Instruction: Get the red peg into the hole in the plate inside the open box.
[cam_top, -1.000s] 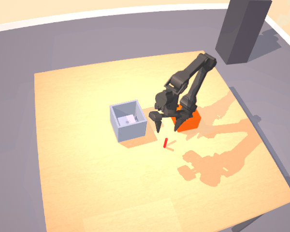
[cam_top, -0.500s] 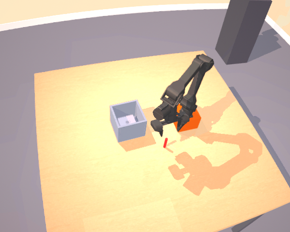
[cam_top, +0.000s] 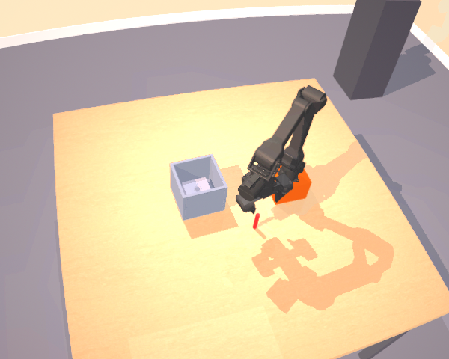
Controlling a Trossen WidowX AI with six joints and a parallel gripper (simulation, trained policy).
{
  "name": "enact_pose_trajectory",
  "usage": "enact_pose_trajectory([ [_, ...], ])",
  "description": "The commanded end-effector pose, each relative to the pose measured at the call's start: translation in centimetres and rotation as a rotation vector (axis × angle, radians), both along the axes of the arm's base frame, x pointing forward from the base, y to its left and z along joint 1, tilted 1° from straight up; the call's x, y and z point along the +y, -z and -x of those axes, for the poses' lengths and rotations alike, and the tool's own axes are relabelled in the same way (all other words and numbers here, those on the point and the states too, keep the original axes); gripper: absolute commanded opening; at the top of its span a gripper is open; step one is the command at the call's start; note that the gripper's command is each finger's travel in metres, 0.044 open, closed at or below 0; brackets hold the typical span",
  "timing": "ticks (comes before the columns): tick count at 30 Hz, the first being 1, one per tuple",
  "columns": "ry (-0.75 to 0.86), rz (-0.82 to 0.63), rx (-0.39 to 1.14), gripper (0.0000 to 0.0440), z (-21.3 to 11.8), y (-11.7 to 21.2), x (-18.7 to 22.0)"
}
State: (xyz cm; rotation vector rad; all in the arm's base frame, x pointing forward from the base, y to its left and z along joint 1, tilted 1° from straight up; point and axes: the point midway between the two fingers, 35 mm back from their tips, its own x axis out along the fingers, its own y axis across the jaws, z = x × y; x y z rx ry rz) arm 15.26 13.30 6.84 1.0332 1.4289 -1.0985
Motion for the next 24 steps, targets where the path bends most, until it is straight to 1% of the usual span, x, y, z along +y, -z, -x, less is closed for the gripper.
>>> enact_pose_trajectory([
  [1,-0.028,0.034,0.009,0.0433,0.2,1.0,-0.4],
  [12,-0.066,0.103,0.003,0.0424,0.1,4.5,-1.1],
  [20,-0.060,0.133,-0.018,0.0416,0.1,7.0,-1.6],
  [24,-0.053,0.144,-0.028,0.0401,0.0,8.1,-1.7],
])
